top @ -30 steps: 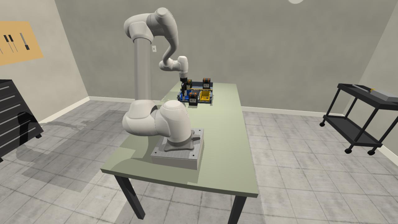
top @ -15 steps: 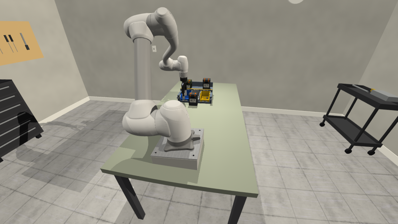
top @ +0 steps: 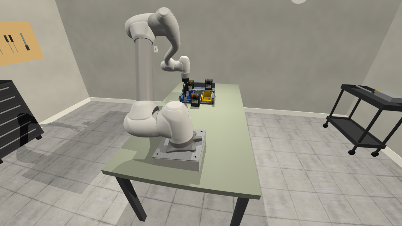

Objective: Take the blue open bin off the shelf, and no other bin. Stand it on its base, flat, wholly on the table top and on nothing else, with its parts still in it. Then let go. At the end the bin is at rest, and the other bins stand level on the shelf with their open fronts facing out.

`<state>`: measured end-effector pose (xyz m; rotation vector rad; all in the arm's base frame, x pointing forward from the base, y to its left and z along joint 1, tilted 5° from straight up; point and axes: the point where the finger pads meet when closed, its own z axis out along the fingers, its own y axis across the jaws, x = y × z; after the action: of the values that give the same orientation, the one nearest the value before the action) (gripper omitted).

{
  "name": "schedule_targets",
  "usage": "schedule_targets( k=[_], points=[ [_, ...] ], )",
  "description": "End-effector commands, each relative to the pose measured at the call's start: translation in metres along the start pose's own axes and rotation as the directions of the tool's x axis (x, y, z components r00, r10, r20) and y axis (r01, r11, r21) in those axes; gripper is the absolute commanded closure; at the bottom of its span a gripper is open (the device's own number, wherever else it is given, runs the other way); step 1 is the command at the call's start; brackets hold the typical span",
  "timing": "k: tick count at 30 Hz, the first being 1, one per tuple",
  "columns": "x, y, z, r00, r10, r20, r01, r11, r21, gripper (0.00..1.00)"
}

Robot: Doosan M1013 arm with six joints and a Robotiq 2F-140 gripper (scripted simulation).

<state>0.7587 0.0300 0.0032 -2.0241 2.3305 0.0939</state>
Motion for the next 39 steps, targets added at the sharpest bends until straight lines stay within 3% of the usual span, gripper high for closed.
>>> schedule_targets(
  k=[1, 39],
  points=[
    [0.0, 0.0, 0.0, 1.0, 0.0, 0.0, 0.0, 1.0, 0.0, 0.43],
    [0.0, 0.0, 0.022, 1.0, 0.0, 0.0, 0.0, 1.0, 0.0, 0.43]
  ],
)
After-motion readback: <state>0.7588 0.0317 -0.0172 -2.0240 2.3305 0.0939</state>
